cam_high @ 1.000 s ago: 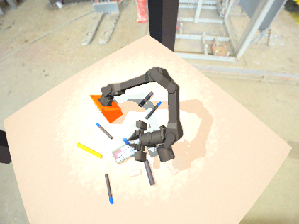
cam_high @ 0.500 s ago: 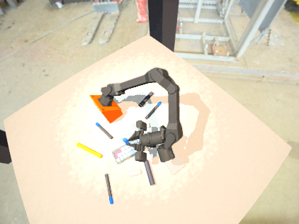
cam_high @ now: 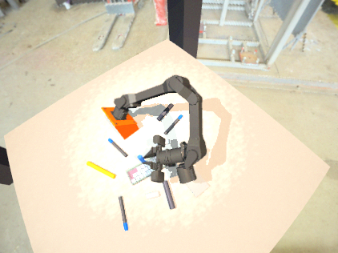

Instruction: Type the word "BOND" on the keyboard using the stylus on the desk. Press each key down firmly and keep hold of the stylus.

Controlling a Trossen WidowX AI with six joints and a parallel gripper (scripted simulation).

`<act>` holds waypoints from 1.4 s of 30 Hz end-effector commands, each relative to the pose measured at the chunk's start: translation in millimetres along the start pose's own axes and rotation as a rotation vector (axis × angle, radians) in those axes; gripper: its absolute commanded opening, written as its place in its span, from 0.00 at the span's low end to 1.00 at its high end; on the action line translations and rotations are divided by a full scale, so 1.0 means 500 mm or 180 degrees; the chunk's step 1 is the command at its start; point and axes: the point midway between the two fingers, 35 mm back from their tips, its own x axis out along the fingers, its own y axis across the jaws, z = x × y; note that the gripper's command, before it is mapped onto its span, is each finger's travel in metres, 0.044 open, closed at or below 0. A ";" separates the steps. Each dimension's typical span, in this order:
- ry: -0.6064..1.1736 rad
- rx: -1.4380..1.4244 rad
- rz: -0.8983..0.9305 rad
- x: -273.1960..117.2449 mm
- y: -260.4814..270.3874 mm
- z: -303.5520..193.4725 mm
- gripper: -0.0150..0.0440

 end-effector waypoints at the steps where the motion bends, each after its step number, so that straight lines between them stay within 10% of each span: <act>1: 0.0005 -0.0001 -0.0033 -0.022 0.000 -0.033 0.39; 13: -0.0007 0.0033 -0.0017 -0.026 -0.005 -0.038 0.25; 42: 0.0003 -0.0003 -0.0033 -0.035 -0.025 0.016 0.39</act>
